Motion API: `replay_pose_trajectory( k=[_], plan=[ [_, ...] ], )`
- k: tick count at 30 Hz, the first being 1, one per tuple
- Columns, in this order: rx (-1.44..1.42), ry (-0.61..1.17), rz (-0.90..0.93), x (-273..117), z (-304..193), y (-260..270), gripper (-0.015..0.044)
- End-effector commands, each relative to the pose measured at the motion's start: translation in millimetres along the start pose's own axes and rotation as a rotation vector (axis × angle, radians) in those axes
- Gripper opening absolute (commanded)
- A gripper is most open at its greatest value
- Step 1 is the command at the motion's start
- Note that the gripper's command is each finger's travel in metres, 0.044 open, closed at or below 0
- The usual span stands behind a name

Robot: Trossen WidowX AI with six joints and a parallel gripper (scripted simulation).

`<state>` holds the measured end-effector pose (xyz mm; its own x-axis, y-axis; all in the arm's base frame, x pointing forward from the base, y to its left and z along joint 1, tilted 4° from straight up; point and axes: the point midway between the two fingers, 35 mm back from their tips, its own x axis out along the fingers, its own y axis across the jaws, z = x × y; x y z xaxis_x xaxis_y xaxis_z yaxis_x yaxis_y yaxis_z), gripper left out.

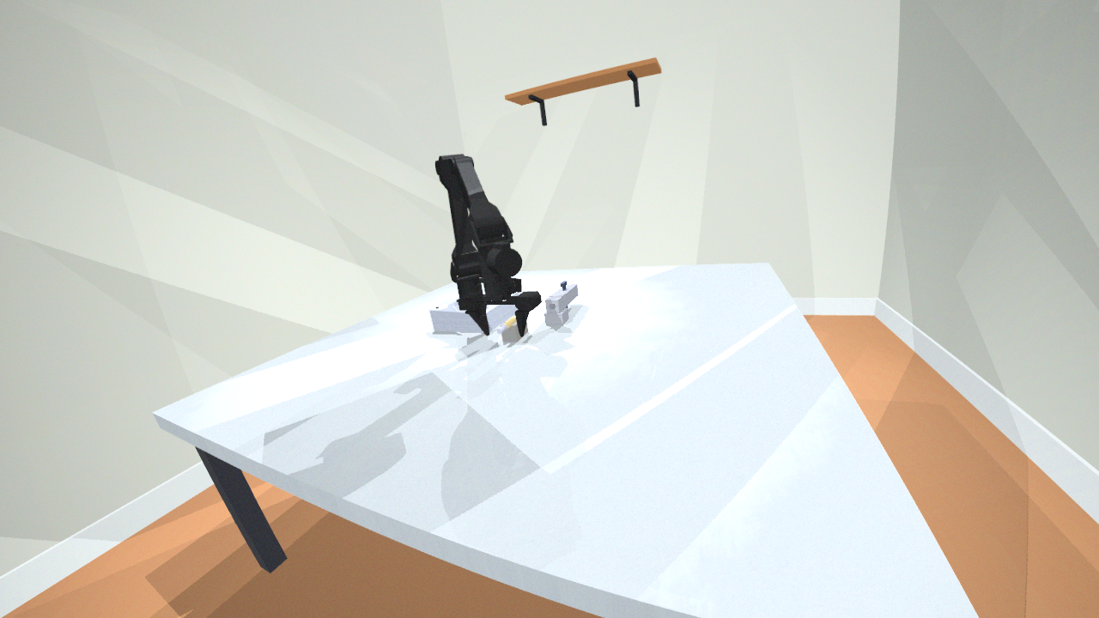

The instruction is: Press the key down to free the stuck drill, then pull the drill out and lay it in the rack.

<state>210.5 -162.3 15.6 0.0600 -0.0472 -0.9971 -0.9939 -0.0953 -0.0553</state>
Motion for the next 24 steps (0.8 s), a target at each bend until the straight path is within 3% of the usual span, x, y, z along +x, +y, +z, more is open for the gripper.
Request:
replay_pose_trajectory(
  k=[1, 11, 15, 24],
  plan=[
    [-0.003, 0.009, -0.012, -18.1, -0.9, -1.0, 0.044],
    [-0.003, 0.009, -0.012, -66.6, -2.2, -2.4, 0.044],
    [0.043, 0.028, -0.034, -64.8, 0.5, -7.4, 0.044],
    [0.615, 0.04, -0.418, -110.1, 56.2, -63.2, 0.044]
  ],
)
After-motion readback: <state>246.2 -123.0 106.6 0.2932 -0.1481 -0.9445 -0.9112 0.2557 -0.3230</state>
